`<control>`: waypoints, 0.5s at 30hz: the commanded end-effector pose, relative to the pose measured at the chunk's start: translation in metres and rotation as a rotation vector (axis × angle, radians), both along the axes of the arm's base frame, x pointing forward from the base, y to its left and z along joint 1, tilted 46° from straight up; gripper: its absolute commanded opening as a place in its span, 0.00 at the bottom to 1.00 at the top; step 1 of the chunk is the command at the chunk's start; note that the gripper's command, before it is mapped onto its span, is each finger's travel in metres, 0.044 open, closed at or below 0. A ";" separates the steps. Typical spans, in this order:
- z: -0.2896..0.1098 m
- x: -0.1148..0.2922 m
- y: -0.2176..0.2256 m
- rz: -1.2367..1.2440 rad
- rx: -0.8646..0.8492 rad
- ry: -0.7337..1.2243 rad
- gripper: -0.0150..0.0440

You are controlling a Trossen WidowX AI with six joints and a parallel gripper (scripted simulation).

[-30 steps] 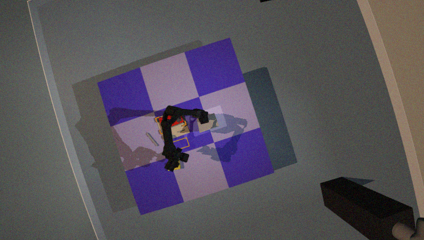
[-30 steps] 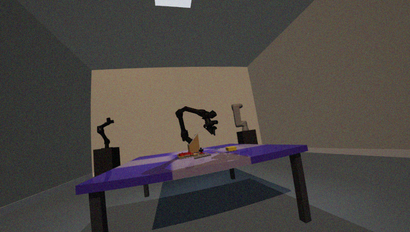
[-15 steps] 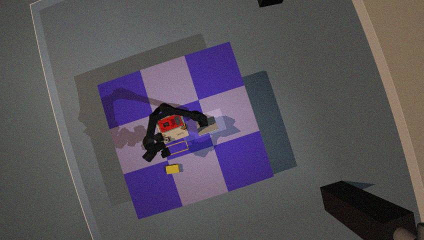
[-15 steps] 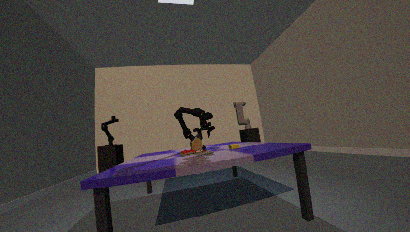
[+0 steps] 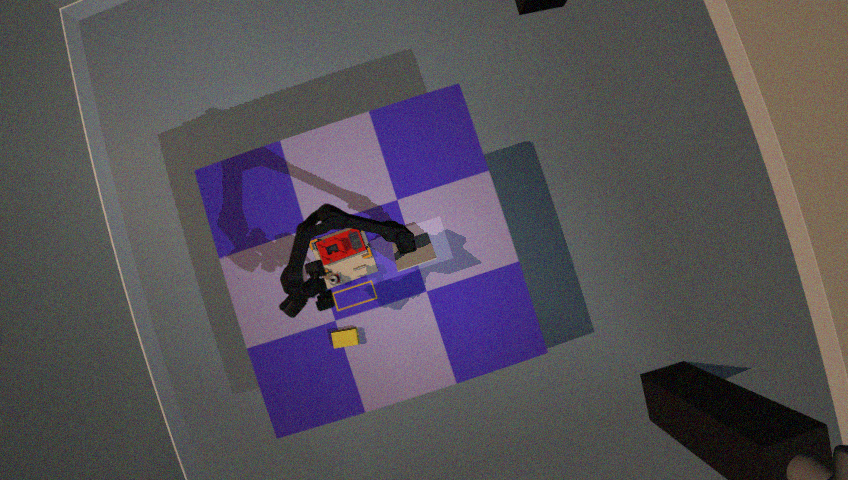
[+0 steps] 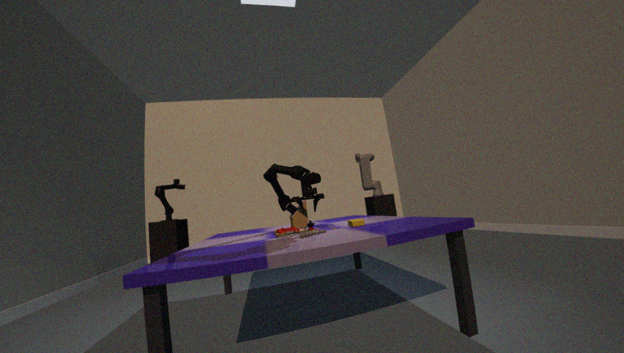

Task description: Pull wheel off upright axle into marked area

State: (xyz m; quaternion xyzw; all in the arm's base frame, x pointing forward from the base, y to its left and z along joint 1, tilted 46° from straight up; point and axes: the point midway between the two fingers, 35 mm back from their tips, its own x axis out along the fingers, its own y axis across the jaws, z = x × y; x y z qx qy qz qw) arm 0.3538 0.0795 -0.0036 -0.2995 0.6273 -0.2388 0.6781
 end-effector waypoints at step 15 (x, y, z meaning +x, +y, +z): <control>-0.045 0.003 -0.049 -0.012 -0.007 0.009 0.63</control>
